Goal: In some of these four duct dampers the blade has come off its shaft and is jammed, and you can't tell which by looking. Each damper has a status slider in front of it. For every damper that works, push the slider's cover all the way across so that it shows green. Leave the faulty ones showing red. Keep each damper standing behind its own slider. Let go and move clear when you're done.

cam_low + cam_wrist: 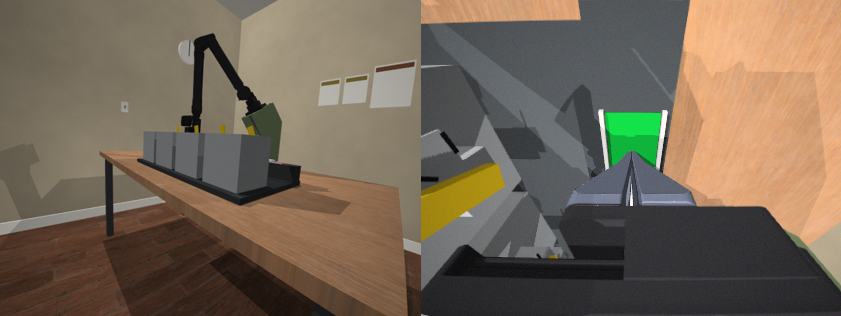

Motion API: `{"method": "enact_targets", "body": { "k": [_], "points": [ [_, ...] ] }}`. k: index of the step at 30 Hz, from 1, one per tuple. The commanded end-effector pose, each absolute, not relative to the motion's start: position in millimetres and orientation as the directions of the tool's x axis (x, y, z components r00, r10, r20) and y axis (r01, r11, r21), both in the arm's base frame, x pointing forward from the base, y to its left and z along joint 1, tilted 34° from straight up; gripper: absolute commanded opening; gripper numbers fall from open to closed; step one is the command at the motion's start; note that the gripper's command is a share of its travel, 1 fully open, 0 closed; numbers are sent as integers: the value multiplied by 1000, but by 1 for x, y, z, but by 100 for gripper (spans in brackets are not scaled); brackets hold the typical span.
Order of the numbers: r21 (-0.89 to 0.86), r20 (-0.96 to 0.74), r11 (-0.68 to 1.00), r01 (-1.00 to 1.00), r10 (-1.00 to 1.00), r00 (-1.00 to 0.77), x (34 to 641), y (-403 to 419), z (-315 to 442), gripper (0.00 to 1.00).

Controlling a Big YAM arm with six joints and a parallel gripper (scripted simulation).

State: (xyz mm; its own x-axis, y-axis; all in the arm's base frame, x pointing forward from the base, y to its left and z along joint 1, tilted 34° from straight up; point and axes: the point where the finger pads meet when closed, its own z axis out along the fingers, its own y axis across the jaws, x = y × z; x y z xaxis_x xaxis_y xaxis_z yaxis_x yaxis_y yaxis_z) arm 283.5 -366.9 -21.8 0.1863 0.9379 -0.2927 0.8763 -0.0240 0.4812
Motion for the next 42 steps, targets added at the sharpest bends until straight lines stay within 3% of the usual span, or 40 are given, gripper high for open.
{"method": "enact_targets", "body": {
  "k": [1,42],
  "points": [
    [487,-292,-14,873,940,178,287,-358,-21,0],
    [480,-292,-21,877,939,182,261,-353,15,0]
  ]
}}
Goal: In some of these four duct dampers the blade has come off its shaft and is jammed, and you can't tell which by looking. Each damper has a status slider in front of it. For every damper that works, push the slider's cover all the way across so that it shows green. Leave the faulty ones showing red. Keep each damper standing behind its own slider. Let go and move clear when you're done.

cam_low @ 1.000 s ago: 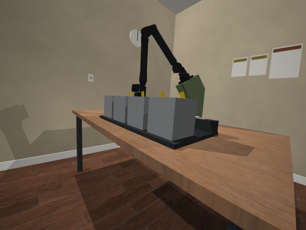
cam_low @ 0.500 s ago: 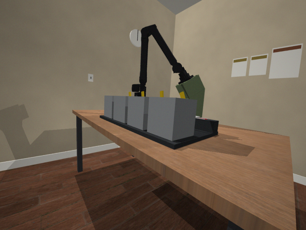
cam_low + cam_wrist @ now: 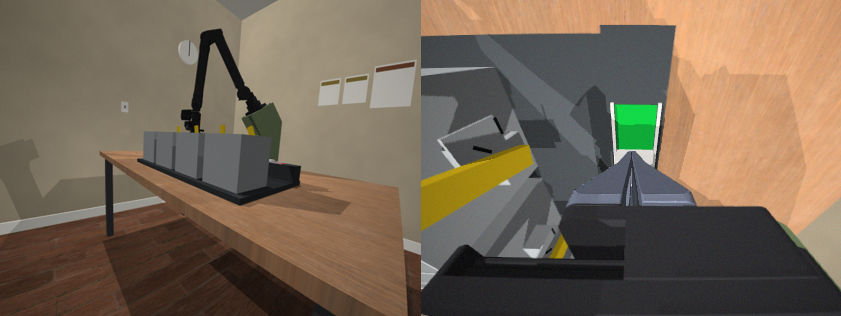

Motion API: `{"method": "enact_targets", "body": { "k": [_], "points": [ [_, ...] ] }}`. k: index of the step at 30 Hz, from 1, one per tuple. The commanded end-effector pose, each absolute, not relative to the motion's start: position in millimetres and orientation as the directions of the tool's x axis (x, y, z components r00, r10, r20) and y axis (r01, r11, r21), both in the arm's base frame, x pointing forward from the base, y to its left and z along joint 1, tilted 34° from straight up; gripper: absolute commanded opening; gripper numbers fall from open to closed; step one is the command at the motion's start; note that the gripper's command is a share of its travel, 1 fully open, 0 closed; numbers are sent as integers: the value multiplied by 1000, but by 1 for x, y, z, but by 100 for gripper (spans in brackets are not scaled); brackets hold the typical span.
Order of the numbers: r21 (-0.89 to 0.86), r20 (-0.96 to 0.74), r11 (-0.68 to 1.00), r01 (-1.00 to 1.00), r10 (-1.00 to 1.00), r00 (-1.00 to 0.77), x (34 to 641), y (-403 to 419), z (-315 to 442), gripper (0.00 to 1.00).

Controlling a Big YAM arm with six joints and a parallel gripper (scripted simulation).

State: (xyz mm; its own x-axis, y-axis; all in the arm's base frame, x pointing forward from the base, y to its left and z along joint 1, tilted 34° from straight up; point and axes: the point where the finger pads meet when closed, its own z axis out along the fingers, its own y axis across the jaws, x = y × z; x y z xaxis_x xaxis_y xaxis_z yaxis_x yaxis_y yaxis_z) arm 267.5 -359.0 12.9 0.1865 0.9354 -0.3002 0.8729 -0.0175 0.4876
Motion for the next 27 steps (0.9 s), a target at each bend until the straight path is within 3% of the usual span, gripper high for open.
{"method": "enact_targets", "body": {
  "k": [1,27],
  "points": [
    [480,-292,-22,877,939,183,260,-353,15,0],
    [475,-285,-26,880,941,181,259,-352,12,0]
  ]
}}
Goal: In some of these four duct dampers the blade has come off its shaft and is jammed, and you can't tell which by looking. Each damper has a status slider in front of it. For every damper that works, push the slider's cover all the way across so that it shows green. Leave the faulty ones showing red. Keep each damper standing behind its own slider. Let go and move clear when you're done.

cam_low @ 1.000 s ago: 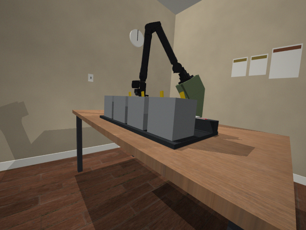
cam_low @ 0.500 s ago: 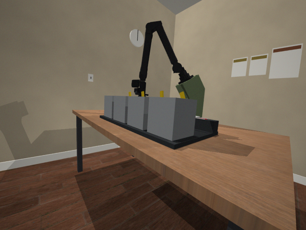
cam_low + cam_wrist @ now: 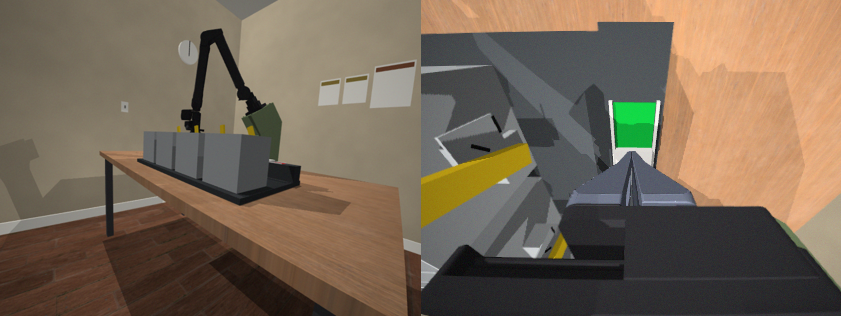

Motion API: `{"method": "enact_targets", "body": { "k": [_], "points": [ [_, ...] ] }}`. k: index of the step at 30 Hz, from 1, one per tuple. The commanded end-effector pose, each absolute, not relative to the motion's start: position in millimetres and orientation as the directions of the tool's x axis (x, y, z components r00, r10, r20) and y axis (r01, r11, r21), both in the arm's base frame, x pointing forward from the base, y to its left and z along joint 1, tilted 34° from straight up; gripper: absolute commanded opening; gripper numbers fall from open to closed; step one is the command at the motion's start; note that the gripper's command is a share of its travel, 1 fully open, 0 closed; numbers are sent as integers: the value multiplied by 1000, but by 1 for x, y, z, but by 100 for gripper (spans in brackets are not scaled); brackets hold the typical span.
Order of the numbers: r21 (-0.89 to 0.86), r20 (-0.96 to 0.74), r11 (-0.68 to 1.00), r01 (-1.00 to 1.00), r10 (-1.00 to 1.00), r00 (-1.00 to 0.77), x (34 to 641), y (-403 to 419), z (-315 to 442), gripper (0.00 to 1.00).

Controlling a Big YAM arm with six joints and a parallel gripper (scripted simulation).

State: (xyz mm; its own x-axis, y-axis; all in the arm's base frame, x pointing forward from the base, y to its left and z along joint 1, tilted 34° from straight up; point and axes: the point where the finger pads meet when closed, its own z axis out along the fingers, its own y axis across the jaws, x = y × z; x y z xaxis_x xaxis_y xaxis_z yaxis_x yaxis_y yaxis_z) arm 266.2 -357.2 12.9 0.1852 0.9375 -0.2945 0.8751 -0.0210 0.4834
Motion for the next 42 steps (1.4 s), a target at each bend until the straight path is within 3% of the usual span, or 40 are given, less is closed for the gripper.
{"method": "enact_targets", "body": {
  "k": [1,20,21,42],
  "points": [
    [475,-285,-26,880,941,181,259,-352,12,0],
    [475,-285,-26,880,941,181,259,-352,12,0],
    [475,-285,-26,880,941,181,259,-352,12,100],
    [479,-293,-17,877,939,178,239,-336,55,100]
  ]
}}
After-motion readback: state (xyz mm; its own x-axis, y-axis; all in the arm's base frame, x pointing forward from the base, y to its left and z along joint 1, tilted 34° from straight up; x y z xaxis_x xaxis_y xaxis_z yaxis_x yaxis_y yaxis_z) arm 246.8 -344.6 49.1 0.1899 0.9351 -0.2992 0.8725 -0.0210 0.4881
